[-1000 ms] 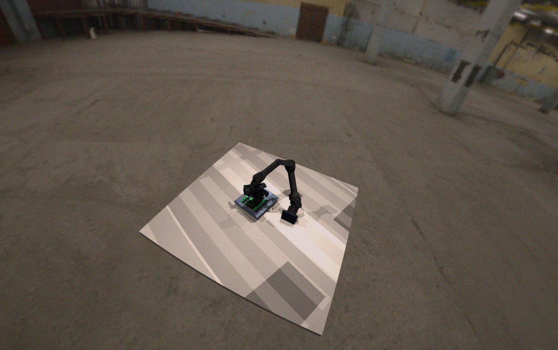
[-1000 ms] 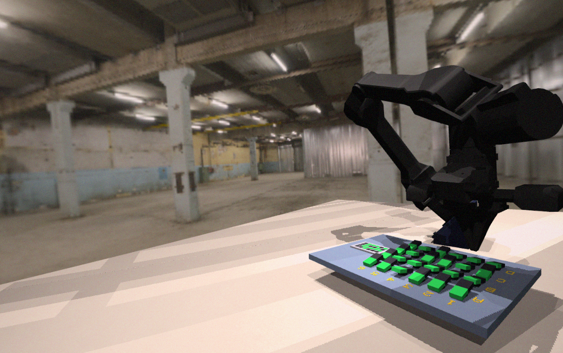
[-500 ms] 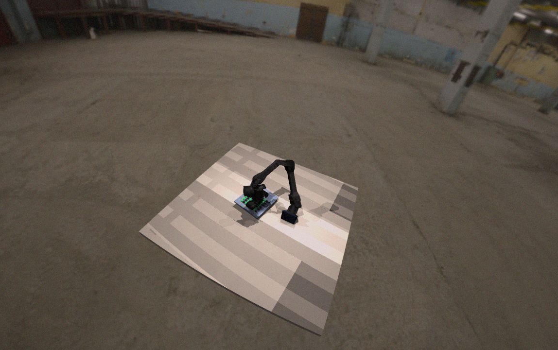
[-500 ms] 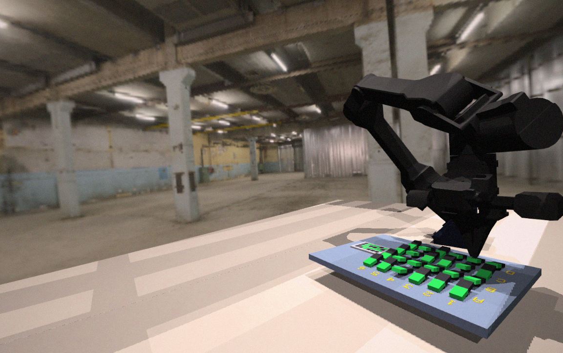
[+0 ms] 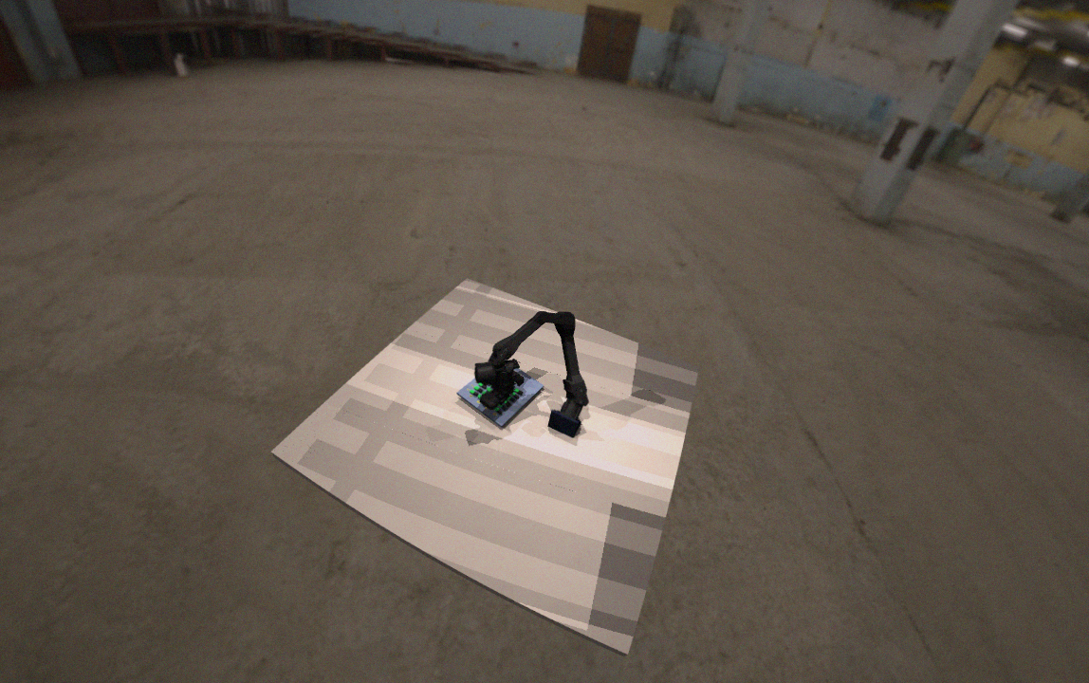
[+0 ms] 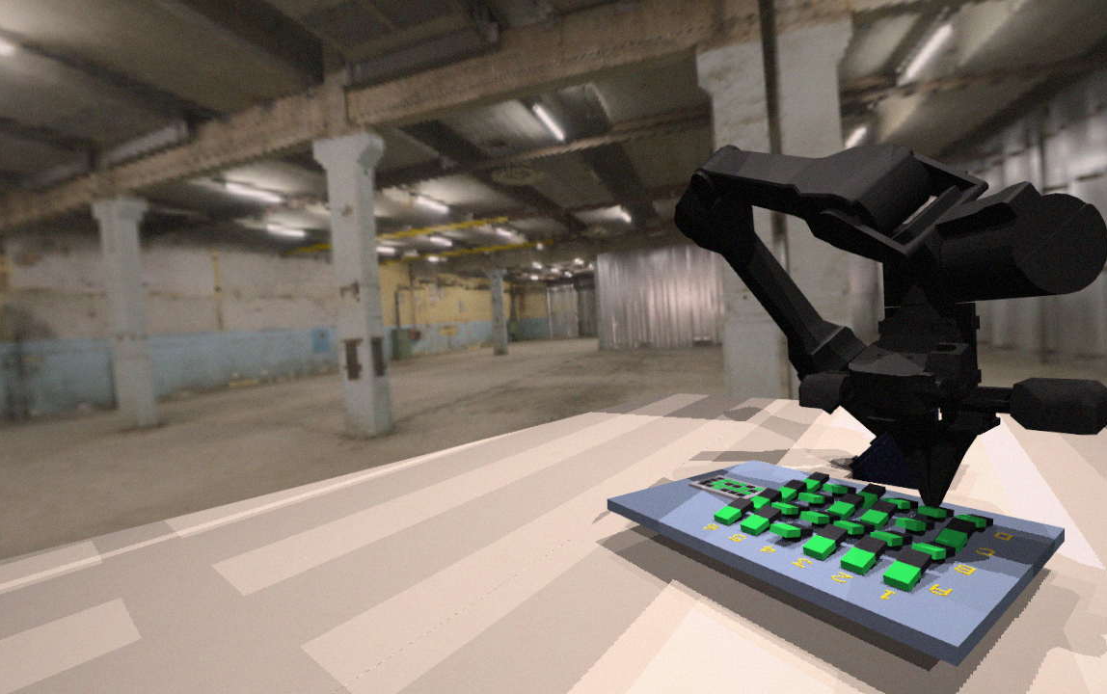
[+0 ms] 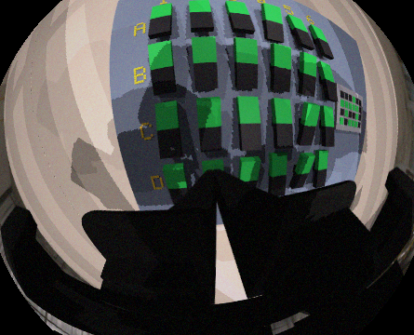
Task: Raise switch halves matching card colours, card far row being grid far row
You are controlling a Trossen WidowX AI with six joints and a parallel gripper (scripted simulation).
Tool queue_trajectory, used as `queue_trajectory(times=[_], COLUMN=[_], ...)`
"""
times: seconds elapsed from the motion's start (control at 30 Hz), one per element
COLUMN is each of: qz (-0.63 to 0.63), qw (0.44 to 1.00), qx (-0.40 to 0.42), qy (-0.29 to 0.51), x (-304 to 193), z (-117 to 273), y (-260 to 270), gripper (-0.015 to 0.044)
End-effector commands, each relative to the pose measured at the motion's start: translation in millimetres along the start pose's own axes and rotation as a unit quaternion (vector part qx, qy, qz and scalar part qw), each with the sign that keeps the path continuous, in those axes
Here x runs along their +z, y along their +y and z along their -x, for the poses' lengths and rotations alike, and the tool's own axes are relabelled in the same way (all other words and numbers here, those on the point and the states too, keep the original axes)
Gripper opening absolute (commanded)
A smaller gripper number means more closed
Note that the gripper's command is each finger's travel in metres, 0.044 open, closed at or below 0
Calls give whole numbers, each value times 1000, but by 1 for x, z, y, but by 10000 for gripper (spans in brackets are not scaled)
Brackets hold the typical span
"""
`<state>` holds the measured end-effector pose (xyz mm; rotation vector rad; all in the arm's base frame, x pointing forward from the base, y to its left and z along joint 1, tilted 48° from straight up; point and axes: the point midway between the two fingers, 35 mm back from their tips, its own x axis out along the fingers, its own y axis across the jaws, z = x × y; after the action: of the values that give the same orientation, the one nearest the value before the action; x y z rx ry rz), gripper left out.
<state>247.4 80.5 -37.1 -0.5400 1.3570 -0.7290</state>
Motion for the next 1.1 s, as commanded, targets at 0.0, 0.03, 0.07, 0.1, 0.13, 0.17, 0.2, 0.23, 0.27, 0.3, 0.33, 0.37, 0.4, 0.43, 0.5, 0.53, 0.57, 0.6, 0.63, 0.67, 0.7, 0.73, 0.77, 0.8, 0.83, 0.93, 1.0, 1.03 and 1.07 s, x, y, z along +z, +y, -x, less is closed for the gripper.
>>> queue_trajectory(times=[0.0,0.03,0.07,0.1,0.13,0.17,0.2,0.23,0.27,0.3,0.33,0.37,0.4,0.43,0.5,0.53,0.57,0.6,0.63,0.67,0.7,0.73,0.77,0.8,0.83,0.93,1.0,1.03,1.07], qz=[2,2,2,2,2,2,2,2,2,2,2,2,2,2,2,2,2,2,2,2,2,2,2,2,2,2,2,2,2], qw=[1000,1000,1000,1000,1000,1000,1000,1000,1000,1000,1000,1000,1000,1000,1000,1000,1000,1000,1000,1000,1000,1000,1000,1000,1000,1000,1000,1000,1000], qx=[-1,-1,-1,-1,-1,-1,-2,-2,-2,-2,-2,-2,-2,-2,-2,-2,-2,-2,-2,-2,-2,-2,-2,-2,-2,-2,-2,-2,-2], qy=[-3,-3,-3,-3,-3,-3,-3,-3,-3,-3,-3,-3,-3,-3,-3,-3,-3,-3,-3,-3,-3,-3,-3,-3,-3,-3,-3,-3,-3], x=[1,1,1,1,1,1,1,1,1,1,1,1,1,1,1,1,1,1,1,1,1,1,1,1,1,1,1,1,1], z=[-1,-1,-1,-1,-1,-1,-1,-2,-2,-2,-2,-2,-2,-2,-3,-3,-3,-3,-3,-3,-3,-4,-4,-4,-4,-4,-5,-5,-5], y=[0,0,0,0,0,0,0,0,0,0,0,0,0,0,0,0,0,0,0,0,0,0,0,0,0,0,0,0,0], gripper=[0,0,0,0,0,0,0,0,0,0,0,0,0,0,0,0,0,0,0,0,0,0,0,0,0,0,0,0,0])
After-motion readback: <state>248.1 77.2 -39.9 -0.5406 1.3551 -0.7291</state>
